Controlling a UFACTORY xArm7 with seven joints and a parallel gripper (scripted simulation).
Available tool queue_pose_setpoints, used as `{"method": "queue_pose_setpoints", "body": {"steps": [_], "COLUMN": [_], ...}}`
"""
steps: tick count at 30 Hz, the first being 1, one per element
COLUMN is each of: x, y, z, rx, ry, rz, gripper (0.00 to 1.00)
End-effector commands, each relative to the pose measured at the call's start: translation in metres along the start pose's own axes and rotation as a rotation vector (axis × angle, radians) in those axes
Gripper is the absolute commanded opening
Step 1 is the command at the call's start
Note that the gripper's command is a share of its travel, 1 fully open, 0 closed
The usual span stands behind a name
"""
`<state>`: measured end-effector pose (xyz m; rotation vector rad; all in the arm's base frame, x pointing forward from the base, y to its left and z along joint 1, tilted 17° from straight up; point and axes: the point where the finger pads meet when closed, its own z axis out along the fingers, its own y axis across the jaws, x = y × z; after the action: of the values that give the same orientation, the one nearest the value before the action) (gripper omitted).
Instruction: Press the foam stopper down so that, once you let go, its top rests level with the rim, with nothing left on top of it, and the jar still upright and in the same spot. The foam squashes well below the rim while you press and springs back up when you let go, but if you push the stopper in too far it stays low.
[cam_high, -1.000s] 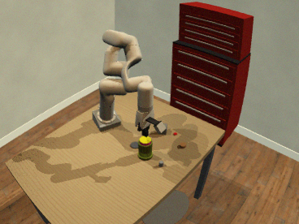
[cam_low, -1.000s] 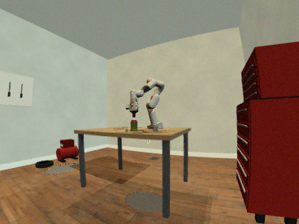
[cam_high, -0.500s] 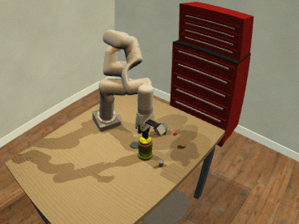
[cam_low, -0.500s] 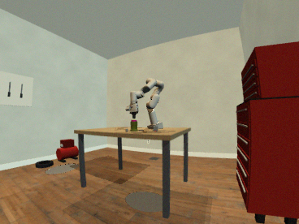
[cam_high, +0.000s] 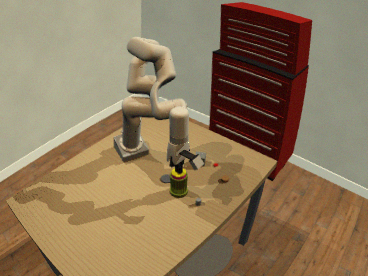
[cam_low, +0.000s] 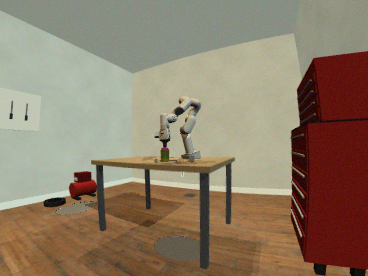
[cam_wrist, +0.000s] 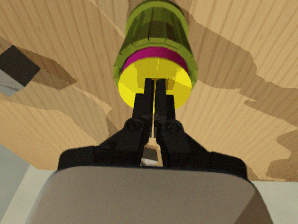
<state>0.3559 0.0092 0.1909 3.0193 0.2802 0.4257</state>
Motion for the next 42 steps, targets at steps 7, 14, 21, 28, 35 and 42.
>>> {"method": "queue_pose_setpoints", "body": {"steps": [7,14,21,28,35,42], "x": [0.001,0.001,0.001,0.001,0.001,0.001], "y": [0.0,0.0,0.0,0.0,0.0,0.0], "z": [0.001,0.003,0.007,0.011,0.014,0.017], "rx": [-0.001,-0.001,-0.001,-0.001,-0.001,-0.001], "ry": [0.003,0.003,0.003,0.003,0.003,0.003], "rz": [0.0,0.0,0.0,0.0,0.0,0.0], "gripper": [0.0,0.0,0.0,0.0,0.0,0.0]}}
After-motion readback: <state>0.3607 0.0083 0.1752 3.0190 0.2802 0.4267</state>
